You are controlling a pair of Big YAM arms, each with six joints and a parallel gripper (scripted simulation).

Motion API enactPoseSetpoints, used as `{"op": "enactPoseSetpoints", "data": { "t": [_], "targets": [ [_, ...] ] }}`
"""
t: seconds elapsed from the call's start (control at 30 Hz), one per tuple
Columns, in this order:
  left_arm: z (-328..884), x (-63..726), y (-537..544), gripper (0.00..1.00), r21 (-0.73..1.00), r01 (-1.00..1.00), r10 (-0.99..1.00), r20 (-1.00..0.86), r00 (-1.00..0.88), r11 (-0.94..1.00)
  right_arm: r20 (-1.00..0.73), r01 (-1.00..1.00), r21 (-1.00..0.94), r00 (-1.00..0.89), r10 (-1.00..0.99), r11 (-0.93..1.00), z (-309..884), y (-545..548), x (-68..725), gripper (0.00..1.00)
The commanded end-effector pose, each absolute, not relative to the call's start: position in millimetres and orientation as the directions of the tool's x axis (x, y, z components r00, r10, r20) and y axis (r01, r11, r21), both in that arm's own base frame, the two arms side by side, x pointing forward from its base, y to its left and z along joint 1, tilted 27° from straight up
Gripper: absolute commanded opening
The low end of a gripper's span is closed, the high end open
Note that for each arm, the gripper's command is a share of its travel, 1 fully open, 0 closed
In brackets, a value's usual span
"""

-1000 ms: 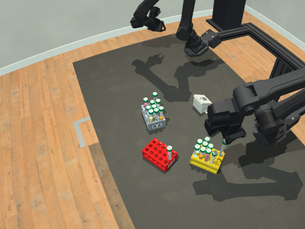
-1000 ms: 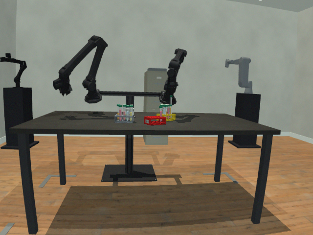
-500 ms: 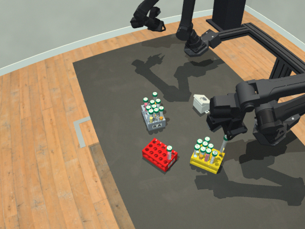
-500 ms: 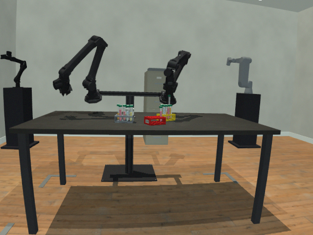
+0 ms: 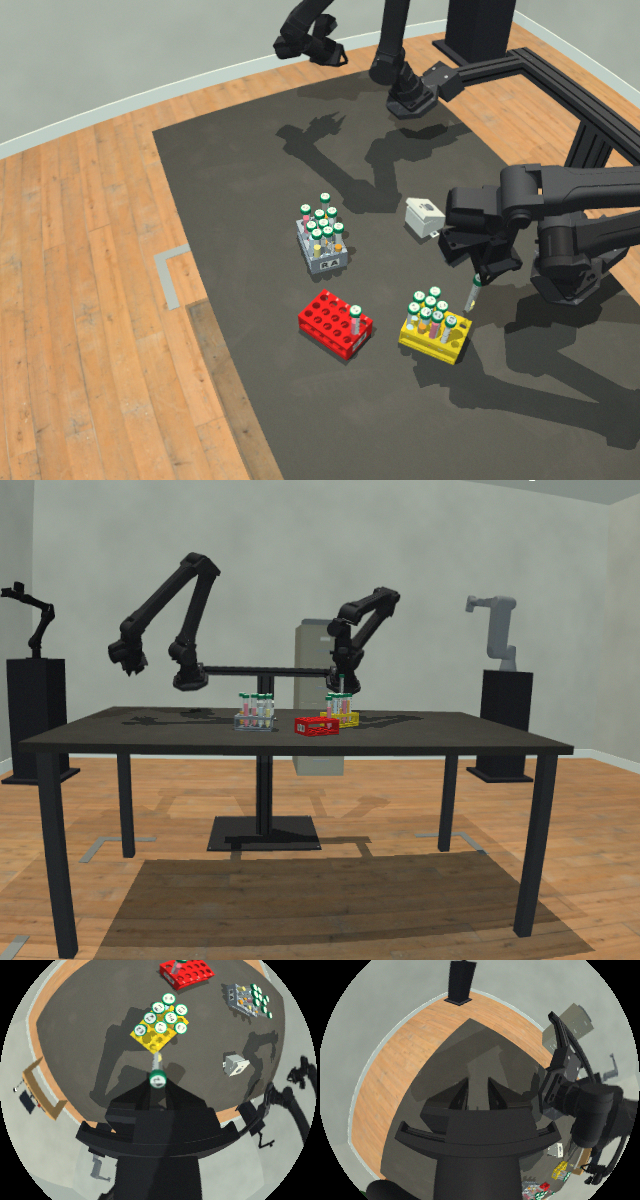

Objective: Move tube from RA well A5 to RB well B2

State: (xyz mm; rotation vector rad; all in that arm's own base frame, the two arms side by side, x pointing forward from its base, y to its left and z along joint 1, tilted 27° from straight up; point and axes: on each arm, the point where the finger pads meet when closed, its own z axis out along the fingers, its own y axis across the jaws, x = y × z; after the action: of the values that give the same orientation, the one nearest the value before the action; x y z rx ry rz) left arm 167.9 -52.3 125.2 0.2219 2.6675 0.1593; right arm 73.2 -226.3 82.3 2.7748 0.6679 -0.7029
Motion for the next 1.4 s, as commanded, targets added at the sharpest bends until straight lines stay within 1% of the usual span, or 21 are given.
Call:
{"op": "enactPoseSetpoints", "data": {
  "t": [0.0, 0.5, 0.57, 0.63, 1.37],
  "targets": [
    [120.1, 161.5, -53.7, 0.00, 0.149, 0.109, 0.163, -0.422, -0.892, 0.983, -0.489, 0.471, 0.100, 0.790, 0.369, -0.876, 88.5, -231.7, 77.2, 0.30],
    [110.8, 145.8, -65.3, 0.00, 0.155, 0.110, 0.166, -0.419, -0.893, 0.982, -0.489, 0.471, 0.100, 0.790, 0.369, -0.876, 88.5, -231.7, 77.2, 0.30],
    [139.1, 162.6, -83.5, 0.00, 0.102, 0.103, 0.139, -0.475, -0.869, 0.989, -0.489, 0.471, 0.100, 0.790, 0.369, -0.876, 88.5, -231.7, 77.2, 0.30],
    [141.1, 169.3, -84.2, 0.00, 0.102, 0.080, 0.120, -0.475, -0.872, 0.992, -0.489, 0.471, 0.100, 0.790, 0.369, -0.876, 88.5, -231.7, 77.2, 0.30],
    [159.2, 217.6, -128.5, 0.00, 0.111, 0.102, 0.143, -0.467, -0.872, 0.989, -0.489, 0.471, 0.100, 0.790, 0.369, -0.876, 88.5, -231.7, 77.2, 0.30]
  ]
}}
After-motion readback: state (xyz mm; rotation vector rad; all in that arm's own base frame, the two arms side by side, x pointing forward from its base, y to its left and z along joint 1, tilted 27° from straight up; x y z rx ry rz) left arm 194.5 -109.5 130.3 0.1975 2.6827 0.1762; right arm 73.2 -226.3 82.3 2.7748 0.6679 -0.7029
